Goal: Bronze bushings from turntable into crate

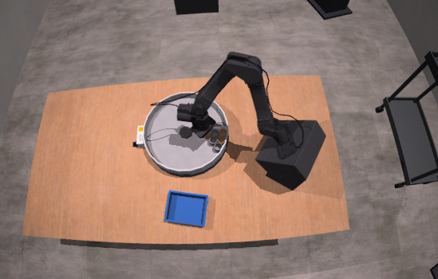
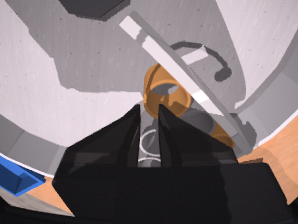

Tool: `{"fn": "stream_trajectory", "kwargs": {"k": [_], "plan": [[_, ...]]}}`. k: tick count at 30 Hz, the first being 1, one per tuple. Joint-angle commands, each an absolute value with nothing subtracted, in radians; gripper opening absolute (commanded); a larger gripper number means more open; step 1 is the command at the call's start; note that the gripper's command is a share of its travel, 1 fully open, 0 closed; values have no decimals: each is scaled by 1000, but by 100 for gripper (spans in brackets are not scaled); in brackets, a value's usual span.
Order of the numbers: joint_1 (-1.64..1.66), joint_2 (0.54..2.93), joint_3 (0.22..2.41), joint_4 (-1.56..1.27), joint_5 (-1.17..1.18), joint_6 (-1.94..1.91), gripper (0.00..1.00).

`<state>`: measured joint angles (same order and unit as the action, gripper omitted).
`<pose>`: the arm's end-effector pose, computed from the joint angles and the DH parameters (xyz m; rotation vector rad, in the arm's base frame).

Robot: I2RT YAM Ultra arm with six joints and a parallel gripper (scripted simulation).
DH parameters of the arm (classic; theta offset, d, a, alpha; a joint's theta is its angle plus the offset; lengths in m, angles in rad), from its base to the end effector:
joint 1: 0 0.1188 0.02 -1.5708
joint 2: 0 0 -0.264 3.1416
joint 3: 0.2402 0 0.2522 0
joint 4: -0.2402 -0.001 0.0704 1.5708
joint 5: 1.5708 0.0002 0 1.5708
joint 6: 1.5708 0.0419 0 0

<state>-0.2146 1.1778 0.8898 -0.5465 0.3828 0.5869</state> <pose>0.2353 -0.0663 0.2695 1.0734 2.0854 -0.2784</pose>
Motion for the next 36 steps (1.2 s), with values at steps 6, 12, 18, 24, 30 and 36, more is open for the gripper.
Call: {"fn": "stream_trajectory", "kwargs": {"k": [6, 12, 18, 24, 30, 36], "plan": [[-215, 1152, 918, -551, 379, 582, 15], [-215, 1152, 918, -551, 379, 582, 15], [-215, 1152, 918, -551, 379, 582, 15], [-215, 1152, 918, -551, 379, 582, 15], [-215, 1152, 918, -551, 379, 582, 15], [-226, 1186, 916, -527, 372, 576, 15]]}}
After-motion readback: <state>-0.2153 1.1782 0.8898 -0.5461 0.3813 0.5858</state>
